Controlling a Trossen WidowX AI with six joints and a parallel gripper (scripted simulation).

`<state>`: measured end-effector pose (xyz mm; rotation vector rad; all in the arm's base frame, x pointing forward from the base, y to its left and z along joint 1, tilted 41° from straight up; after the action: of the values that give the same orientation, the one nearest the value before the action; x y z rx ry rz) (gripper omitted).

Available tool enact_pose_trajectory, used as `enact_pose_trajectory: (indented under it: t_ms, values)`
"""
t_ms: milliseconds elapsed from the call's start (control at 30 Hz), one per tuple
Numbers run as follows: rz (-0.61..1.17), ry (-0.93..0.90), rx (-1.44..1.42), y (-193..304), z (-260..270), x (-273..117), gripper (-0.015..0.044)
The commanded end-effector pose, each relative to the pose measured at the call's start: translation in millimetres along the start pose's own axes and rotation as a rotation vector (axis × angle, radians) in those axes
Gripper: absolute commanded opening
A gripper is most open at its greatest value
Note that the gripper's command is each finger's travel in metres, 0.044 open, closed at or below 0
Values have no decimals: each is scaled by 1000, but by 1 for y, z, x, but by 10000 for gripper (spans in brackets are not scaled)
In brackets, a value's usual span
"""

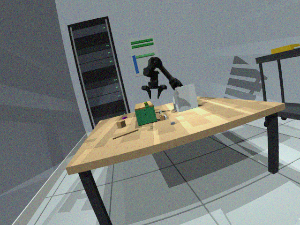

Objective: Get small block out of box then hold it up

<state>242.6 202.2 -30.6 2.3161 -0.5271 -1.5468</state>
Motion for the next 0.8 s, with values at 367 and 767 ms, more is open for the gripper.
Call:
enact_pose_trajectory:
  t_ms: [367,767]
  values:
    - [239,22,-1696,-18,27,7,285]
    - [282,-3,-1970,-20,30,6,285]
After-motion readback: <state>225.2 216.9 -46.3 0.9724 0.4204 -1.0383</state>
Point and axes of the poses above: the point midway between the two fingers, 35 mm back from their tips, its own x axis out along the fingers, its own z axis across the jaws, y = z × x, the point moved 3 cm from there along -x, back along the fingers, and after that the axes turned 13 degrees about -x, right-handed, at the moved point
